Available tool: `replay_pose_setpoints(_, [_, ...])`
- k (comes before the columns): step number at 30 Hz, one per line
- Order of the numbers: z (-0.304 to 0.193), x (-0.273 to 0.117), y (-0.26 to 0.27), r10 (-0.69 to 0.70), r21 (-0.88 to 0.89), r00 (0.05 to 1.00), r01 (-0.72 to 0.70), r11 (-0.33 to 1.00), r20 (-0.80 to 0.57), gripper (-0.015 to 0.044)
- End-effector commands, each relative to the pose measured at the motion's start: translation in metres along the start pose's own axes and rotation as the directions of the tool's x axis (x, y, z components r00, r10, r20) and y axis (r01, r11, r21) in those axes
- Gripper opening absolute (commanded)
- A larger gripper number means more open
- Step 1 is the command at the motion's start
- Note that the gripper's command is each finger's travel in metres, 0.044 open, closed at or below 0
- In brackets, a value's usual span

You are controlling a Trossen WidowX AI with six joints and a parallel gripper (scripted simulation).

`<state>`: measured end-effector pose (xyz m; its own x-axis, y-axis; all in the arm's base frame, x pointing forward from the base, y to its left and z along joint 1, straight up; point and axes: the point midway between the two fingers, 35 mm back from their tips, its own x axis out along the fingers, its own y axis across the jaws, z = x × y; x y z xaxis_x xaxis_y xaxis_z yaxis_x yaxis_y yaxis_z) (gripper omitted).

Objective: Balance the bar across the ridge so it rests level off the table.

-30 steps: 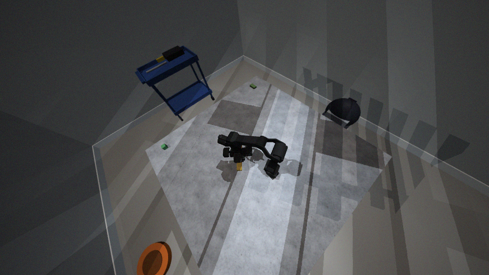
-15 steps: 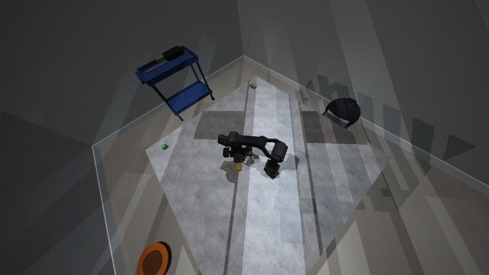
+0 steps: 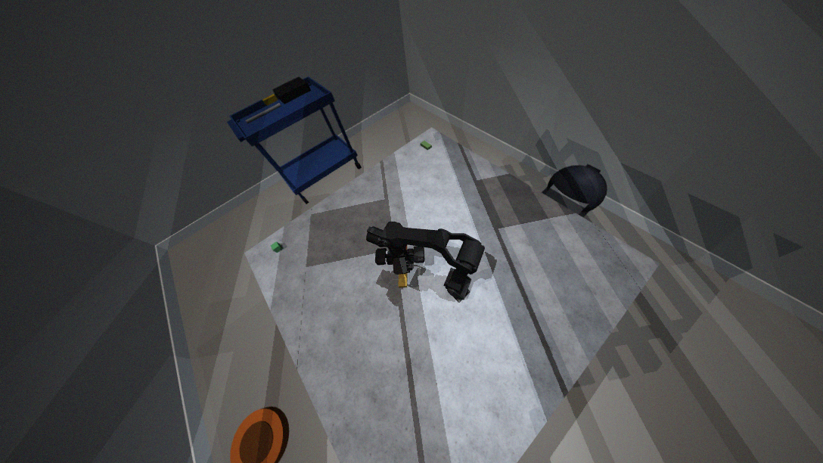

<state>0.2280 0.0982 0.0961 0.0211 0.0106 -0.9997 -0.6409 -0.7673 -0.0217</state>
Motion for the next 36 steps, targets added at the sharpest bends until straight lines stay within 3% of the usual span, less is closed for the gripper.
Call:
replay_pose_setpoints(1, [-0.0001,0.0013,0.0002,0.000,0.002,1.000,0.000,1.000,-0.001,0.0000])
replay_pose_setpoints(36, [0.0005,0.0043,0.0005,0.000,0.002,1.000,0.000,1.000,-0.001,0.0000])
